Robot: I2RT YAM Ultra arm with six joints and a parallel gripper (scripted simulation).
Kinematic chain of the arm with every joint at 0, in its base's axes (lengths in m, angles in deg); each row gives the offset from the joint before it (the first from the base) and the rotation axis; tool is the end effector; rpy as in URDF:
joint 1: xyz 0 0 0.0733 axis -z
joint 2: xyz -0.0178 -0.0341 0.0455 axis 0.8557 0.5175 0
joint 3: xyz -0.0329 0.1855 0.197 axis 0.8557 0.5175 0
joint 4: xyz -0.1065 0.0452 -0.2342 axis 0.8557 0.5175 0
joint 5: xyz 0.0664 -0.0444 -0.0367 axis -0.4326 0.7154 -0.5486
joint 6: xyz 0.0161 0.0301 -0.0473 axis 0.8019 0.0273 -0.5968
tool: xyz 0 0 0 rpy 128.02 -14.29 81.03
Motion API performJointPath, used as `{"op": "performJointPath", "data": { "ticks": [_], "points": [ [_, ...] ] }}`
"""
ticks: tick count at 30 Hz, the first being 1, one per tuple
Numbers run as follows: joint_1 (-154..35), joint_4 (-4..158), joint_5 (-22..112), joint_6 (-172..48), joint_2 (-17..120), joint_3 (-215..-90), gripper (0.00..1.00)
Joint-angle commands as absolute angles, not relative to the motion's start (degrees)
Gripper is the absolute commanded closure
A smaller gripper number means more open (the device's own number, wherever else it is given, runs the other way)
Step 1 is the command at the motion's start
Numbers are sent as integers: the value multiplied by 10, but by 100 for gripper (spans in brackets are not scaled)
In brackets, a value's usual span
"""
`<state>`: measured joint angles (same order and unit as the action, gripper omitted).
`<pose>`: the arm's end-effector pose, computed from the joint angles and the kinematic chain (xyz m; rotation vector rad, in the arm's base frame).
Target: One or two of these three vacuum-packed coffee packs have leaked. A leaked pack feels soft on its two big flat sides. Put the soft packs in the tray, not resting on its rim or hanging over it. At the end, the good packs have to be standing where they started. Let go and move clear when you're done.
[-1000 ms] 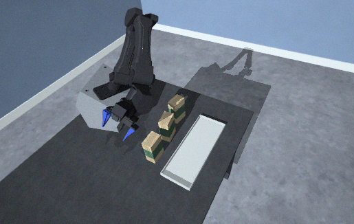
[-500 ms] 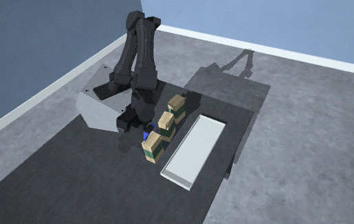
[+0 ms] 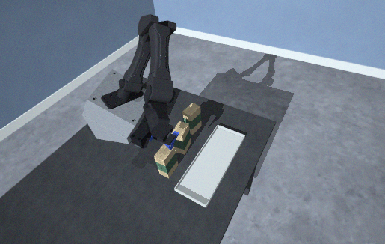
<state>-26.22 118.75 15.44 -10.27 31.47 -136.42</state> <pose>0.2296 -0.1216 0.2474 1.7597 2.1609 0.7866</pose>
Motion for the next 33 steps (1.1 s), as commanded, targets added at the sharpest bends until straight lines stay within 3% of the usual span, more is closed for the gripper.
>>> {"op": "performJointPath", "data": {
  "ticks": [1,12,13,33],
  "points": [
    [-260,1204,140,-95,310,-1384,0],
    [-260,1204,146,-95,310,-1384,0],
    [-260,1204,146,-95,310,-1384,21],
    [-271,1179,148,-90,324,-1376,21]
  ]
}}
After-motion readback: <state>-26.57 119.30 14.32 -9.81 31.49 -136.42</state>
